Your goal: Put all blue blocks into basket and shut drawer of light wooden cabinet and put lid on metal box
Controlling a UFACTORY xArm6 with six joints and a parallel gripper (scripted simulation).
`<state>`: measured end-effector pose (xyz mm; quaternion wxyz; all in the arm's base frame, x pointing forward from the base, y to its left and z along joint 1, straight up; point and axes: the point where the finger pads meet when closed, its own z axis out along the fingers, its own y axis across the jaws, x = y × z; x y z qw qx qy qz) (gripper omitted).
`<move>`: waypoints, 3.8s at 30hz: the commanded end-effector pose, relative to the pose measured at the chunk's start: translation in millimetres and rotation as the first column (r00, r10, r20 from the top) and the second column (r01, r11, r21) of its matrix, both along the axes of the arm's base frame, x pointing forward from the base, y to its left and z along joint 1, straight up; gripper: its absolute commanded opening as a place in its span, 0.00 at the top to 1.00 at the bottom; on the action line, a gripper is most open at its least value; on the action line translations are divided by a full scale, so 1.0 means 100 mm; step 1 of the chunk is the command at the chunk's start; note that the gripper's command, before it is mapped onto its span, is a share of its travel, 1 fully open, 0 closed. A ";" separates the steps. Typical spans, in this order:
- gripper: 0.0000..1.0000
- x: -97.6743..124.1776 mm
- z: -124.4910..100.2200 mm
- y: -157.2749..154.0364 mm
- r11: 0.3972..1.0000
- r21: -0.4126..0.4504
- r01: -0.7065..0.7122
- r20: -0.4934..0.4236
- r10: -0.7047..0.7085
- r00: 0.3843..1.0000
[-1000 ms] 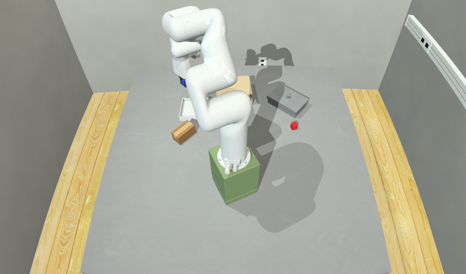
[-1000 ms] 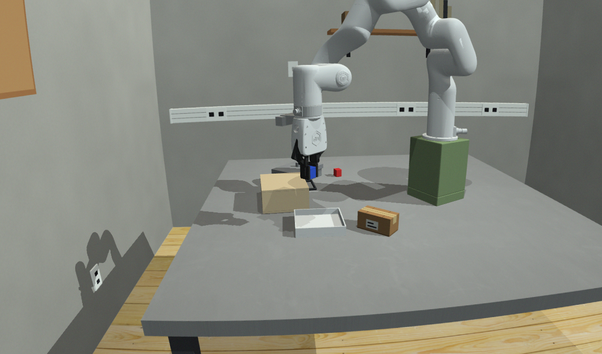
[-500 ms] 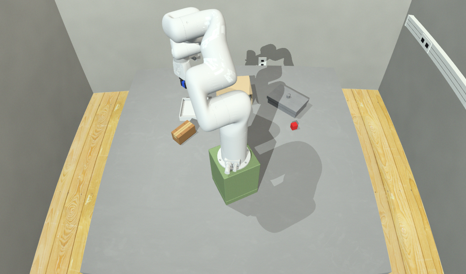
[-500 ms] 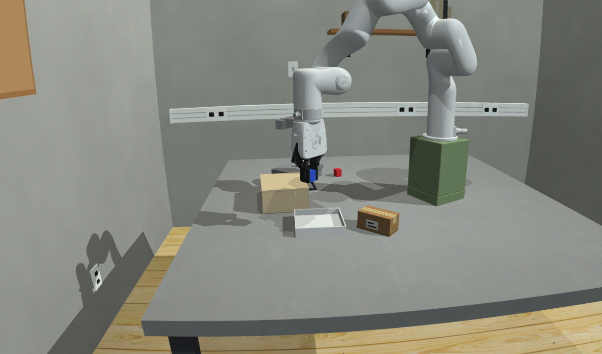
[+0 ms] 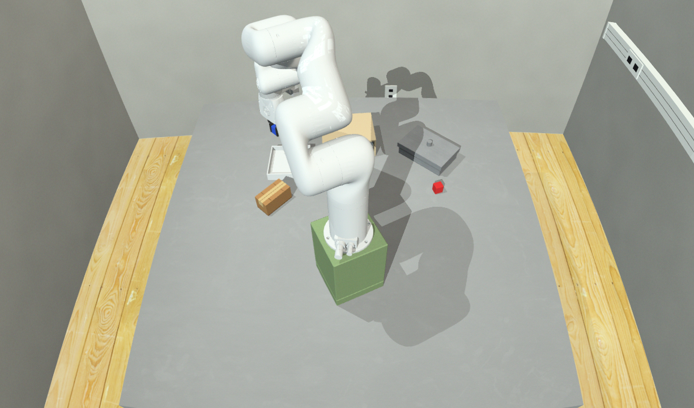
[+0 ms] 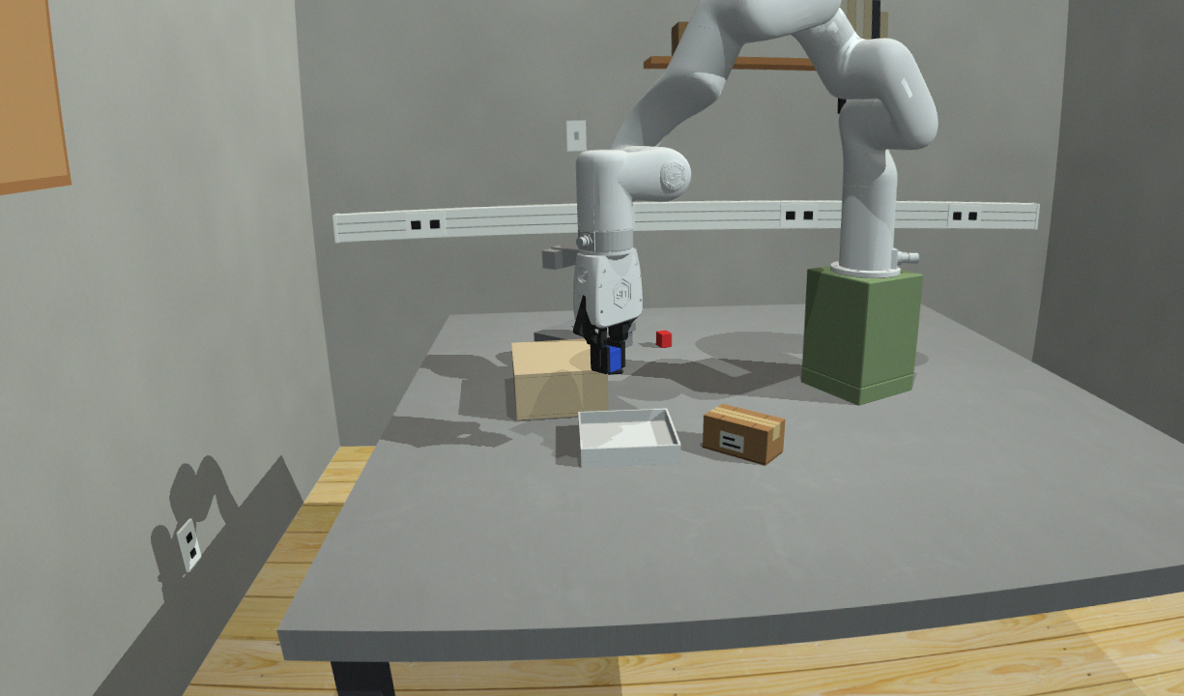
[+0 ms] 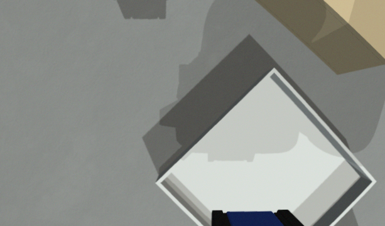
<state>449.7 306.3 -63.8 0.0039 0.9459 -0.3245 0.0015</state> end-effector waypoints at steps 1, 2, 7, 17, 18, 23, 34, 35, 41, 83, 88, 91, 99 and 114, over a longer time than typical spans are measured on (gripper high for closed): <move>1.00 0.02 -0.07 0.01 1.000 0.002 0.000 0.003 0.000 1.000; 1.00 0.02 -0.09 0.01 1.000 0.002 0.000 0.003 0.000 1.000; 1.00 0.02 -0.20 0.01 1.000 0.002 0.000 0.003 0.000 1.000; 1.00 0.02 -0.39 0.01 1.000 0.002 0.000 0.003 0.000 1.000; 1.00 0.02 -0.42 0.01 1.000 0.002 0.000 0.003 0.000 1.000; 1.00 0.03 -0.54 0.01 1.000 0.002 0.000 0.003 0.000 1.000; 1.00 0.03 -0.75 0.01 1.000 0.002 0.000 0.003 0.000 1.000; 1.00 0.03 -0.77 0.01 1.000 0.002 0.000 0.003 0.000 1.000; 1.00 0.03 -0.89 0.01 1.000 0.002 0.000 0.003 0.000 1.000; 1.00 0.04 -1.23 0.01 1.000 0.002 0.000 0.003 0.000 1.000; 1.00 0.04 -1.23 0.01 1.000 0.002 0.000 0.003 0.000 1.000; 1.00 0.04 -1.23 0.01 1.000 0.002 0.000 0.003 0.000 1.000; 1.00 0.04 -1.23 0.01 1.000 0.002 0.000 0.003 0.000 1.000; 0.53 0.04 -1.23 0.01 1.000 0.002 0.000 0.003 0.000 1.000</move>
